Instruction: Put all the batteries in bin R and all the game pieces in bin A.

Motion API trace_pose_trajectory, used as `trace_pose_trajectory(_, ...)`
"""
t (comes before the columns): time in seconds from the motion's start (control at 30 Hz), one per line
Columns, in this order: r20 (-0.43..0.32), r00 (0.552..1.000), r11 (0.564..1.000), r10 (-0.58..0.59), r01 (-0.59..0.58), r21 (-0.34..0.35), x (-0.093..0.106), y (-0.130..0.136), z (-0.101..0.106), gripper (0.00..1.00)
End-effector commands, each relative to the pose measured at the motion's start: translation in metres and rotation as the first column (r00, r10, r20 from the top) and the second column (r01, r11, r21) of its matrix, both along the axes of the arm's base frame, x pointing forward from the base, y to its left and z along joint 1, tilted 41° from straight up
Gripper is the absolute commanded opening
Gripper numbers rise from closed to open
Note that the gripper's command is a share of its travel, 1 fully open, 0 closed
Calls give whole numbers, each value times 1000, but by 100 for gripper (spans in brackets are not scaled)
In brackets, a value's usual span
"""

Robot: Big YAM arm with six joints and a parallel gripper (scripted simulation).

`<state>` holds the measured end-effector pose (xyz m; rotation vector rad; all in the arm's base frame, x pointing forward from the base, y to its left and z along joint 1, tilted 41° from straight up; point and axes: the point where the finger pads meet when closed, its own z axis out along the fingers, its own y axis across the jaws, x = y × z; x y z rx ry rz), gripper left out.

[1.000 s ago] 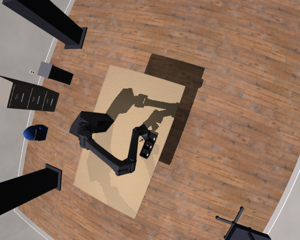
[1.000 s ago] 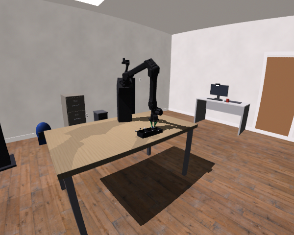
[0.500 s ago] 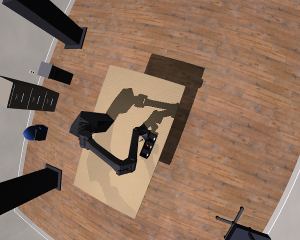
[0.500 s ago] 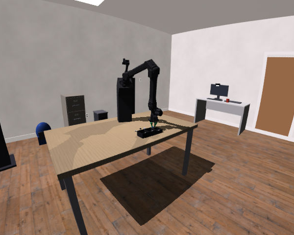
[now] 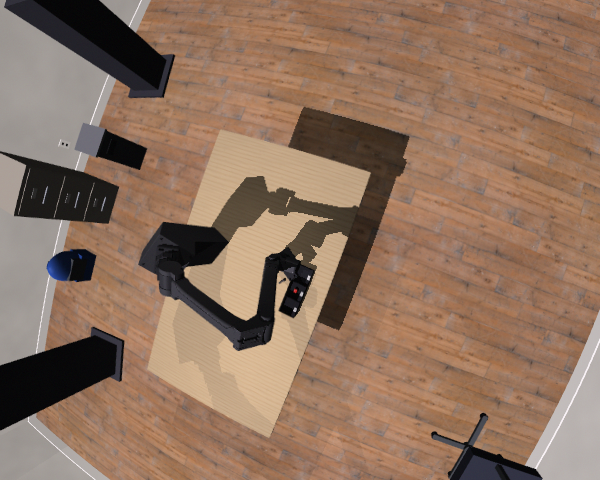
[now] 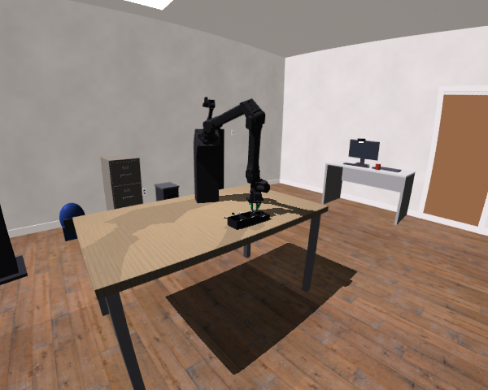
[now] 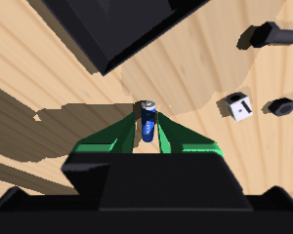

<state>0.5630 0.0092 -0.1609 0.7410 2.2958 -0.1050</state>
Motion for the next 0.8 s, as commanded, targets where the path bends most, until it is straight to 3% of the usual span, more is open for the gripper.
trace_pose_trajectory(0.0,-19,1000,1000,9,-9,1,-18,5,-8,27)
trace_pose_trajectory(0.17,-14,1000,1000,10,-10,2,-17,7,-5,27)
trace_pose_trajectory(0.2,-14,1000,1000,11,-11,2,-17,8,-5,8)
trace_pose_trajectory(0.23,-8,1000,1000,5,-5,-1,-10,2,-1,8)
trace_pose_trajectory(0.27,-14,1000,1000,11,-11,2,-17,8,-5,8)
trace_pose_trajectory(0.77,-12,1000,1000,14,-14,2,-18,10,-5,8)
